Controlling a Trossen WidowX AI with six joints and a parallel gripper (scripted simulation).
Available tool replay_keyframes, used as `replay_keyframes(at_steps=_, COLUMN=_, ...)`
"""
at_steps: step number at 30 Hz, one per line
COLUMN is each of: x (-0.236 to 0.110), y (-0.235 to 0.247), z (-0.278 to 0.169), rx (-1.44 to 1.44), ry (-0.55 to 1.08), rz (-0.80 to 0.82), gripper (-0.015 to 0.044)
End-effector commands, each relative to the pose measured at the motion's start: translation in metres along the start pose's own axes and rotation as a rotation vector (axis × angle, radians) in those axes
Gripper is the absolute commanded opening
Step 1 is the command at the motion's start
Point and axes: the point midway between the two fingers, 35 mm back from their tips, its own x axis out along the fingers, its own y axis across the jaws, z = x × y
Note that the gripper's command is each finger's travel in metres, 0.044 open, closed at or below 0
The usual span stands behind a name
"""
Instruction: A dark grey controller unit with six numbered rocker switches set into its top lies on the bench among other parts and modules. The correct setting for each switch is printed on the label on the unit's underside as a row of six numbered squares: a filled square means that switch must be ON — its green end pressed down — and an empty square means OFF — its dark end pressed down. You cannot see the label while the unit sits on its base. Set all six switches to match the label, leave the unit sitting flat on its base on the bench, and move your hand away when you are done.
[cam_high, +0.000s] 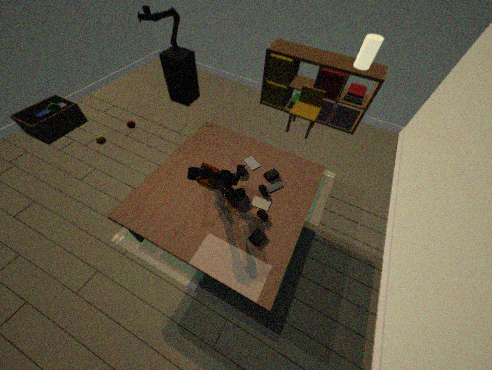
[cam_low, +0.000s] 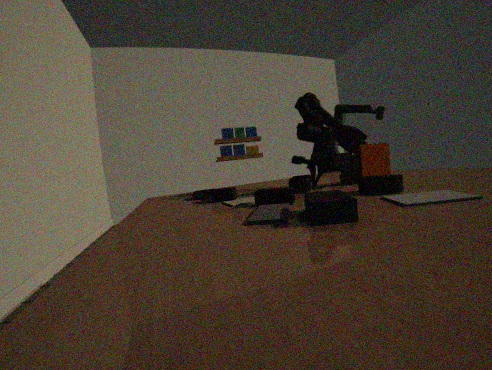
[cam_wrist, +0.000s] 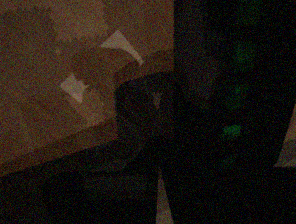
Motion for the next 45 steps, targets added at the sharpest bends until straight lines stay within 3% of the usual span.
replay_keyframes(at_steps=1, x=0.0, y=-0.011, z=0.001, rx=0.025, ry=-0.002, rz=-0.014, gripper=0.0)
replay_keyframes(at_steps=45, x=0.009, y=-0.043, z=0.005, rx=0.026, ry=-0.001, rz=-0.015, gripper=0.0)
